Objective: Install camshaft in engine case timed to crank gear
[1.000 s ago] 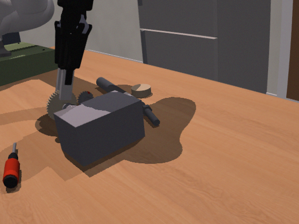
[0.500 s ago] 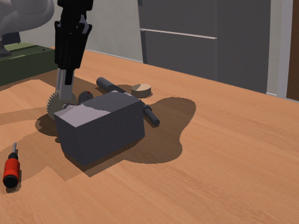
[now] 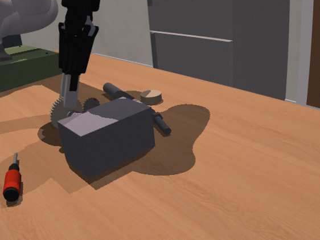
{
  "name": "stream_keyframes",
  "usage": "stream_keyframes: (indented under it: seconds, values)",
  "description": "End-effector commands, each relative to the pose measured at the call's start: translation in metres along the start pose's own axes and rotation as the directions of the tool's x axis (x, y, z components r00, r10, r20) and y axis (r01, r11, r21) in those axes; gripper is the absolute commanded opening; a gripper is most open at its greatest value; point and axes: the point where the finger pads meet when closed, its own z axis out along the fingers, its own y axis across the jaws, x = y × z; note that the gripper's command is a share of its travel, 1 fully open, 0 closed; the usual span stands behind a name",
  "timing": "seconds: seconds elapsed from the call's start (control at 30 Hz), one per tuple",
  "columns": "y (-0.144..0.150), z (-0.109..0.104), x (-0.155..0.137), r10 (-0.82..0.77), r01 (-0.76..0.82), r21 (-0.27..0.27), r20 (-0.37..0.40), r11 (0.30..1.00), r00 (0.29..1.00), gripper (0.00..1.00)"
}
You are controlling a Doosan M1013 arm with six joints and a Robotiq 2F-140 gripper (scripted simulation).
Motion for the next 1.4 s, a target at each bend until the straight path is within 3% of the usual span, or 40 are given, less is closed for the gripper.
stream_keyframes:
  seconds: [0.0, 1.37]
  values:
    - [-0.001, 0.0, 0.0, 0.0, 0.0, 0.0, 0.0, 1.0, 1.0, 0.05]
    - [-0.014, 0.0, 0.0, 0.0, 0.0, 0.0, 0.0, 1.0, 1.0, 0.05]
